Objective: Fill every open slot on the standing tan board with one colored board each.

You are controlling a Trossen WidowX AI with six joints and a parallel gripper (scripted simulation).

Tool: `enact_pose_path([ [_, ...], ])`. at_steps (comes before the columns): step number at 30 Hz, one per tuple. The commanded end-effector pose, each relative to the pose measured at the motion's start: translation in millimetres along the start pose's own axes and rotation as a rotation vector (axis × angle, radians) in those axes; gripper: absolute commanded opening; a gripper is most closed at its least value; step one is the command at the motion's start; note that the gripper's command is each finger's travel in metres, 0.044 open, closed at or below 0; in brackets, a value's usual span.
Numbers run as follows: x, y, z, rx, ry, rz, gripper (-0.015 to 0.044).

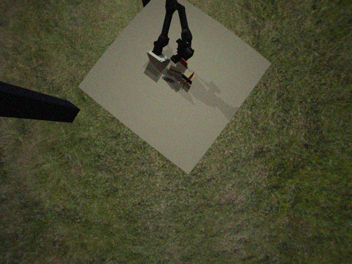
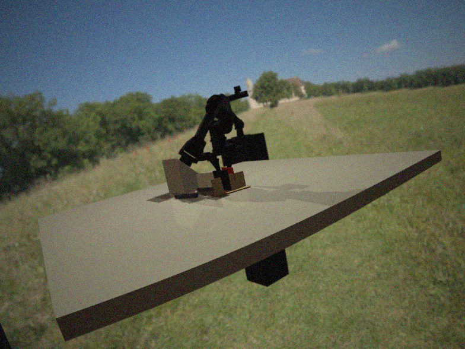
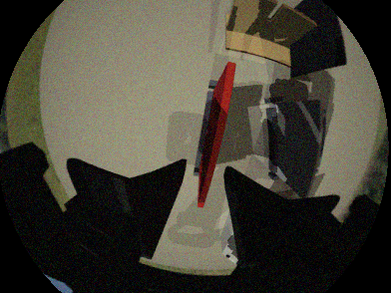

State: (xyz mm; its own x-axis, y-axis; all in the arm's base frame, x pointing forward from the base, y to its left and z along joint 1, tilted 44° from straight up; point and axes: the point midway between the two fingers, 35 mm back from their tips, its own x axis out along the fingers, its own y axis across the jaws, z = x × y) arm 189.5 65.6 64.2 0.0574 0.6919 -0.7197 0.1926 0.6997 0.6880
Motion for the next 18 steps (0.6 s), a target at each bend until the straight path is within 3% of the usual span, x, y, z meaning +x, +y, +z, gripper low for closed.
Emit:
enact_pose_path([
  [1,7.9,0.1,-1.0,0.006,0.002,0.003,0.0183],
  [10,19.2,0.3,-1.1,0.006,0.003,0.004,0.0183],
  [17,19.2,0.3,-1.1,0.006,0.003,0.004,0.0000],
  [18,19.2,0.3,-1.1,0.006,0.003,0.004,0.0000],
])
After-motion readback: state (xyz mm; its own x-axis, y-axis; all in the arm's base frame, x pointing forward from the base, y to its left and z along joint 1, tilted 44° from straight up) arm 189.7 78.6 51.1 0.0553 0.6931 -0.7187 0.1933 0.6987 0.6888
